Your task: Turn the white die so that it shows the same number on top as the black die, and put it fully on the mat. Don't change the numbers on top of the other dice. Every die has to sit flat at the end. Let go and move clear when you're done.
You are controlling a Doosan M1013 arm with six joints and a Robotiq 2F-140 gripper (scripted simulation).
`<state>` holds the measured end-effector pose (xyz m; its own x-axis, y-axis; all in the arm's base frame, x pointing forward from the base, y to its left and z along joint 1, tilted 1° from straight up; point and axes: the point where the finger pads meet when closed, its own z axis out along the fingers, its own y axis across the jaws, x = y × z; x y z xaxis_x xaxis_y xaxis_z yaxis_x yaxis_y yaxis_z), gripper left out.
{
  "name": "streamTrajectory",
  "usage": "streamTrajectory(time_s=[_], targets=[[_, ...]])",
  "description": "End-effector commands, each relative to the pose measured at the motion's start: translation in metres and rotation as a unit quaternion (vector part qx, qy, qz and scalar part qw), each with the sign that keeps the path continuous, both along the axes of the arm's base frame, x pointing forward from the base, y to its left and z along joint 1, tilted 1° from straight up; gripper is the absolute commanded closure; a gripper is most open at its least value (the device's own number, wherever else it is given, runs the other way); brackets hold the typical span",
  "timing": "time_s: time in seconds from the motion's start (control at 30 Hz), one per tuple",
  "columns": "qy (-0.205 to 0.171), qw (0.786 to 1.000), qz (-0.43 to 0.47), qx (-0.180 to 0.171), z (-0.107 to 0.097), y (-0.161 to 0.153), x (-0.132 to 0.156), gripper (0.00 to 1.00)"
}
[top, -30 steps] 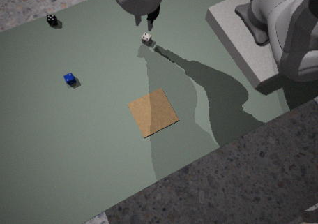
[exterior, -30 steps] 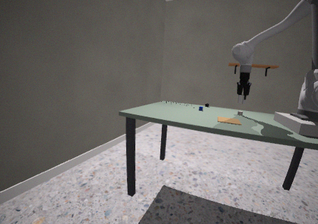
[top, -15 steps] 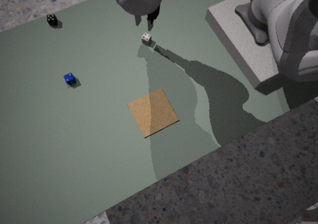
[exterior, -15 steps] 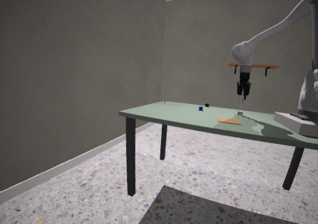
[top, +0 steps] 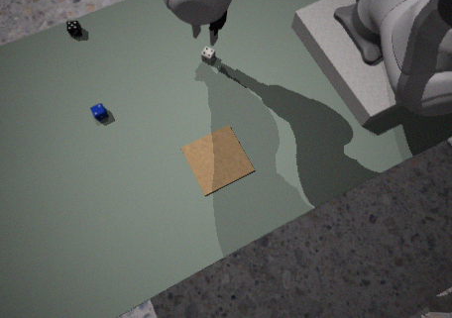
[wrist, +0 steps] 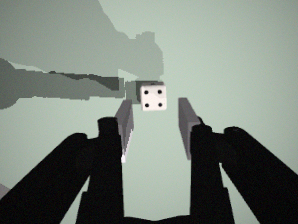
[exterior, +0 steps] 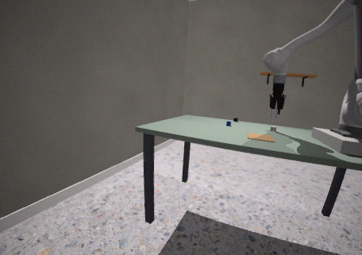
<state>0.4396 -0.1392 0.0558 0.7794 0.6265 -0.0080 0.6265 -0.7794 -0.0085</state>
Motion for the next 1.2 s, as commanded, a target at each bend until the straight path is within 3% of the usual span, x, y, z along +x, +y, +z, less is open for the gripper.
streamTrajectory(time_s=[0.0, 1.17], targets=[[0.002, 1.000, 0.001, -0.002, -0.008, 0.001, -0.003, 0.65], [0.002, 1.000, 0.001, -0.002, -0.049, 0.001, -0.003, 0.65]])
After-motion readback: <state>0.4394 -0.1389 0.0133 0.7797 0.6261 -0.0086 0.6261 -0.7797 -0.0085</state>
